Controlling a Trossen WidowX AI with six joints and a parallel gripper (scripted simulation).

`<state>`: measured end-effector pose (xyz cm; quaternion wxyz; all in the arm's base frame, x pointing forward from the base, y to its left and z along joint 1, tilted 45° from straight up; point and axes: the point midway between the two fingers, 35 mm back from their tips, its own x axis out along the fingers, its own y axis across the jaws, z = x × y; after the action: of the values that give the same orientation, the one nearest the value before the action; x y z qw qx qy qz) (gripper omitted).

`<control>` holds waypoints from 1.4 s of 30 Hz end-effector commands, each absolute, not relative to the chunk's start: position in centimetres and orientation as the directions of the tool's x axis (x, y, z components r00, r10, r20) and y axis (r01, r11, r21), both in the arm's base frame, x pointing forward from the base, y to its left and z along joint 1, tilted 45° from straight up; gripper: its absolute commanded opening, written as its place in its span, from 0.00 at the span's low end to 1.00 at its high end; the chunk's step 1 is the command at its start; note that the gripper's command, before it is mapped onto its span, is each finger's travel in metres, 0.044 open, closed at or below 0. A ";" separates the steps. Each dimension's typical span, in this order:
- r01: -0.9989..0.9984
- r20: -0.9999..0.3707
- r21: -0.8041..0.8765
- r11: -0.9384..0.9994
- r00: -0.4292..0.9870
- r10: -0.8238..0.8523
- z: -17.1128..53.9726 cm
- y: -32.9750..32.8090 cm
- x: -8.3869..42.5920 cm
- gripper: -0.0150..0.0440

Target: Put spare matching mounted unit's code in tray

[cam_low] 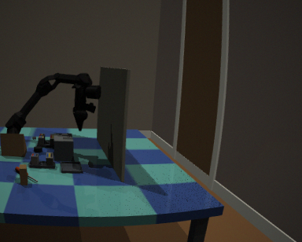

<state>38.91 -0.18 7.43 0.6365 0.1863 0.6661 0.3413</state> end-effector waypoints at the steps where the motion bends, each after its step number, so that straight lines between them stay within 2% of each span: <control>1: -0.185 -0.712 0.701 0.689 -0.126 0.690 7.4 0.0 38.7 1.00; 9: -0.203 -0.713 0.699 0.686 -0.126 0.690 7.6 0.3 38.7 1.00; 11: -0.346 -0.717 0.679 0.648 -0.125 0.685 9.5 2.0 38.3 1.00; 15: -0.709 -0.723 0.543 0.450 -0.122 0.680 14.8 7.0 36.0 1.00; 20: -0.963 -0.718 0.252 0.091 -0.123 0.685 20.4 12.4 31.5 1.00; 24: -0.988 -0.708 0.033 -0.149 -0.128 0.695 23.4 15.0 27.9 1.00; 31: -0.987 -0.707 0.022 -0.160 -0.128 0.695 23.6 15.1 27.8 1.00; 36: -0.987 -0.707 0.021 -0.160 -0.128 0.696 21.8 16.6 27.6 0.78; 42: -0.987 -0.706 0.021 -0.160 -0.128 0.697 20.5 17.6 27.6 0.76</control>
<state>27.61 17.37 20.99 0.5952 -0.2878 0.2535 0.7062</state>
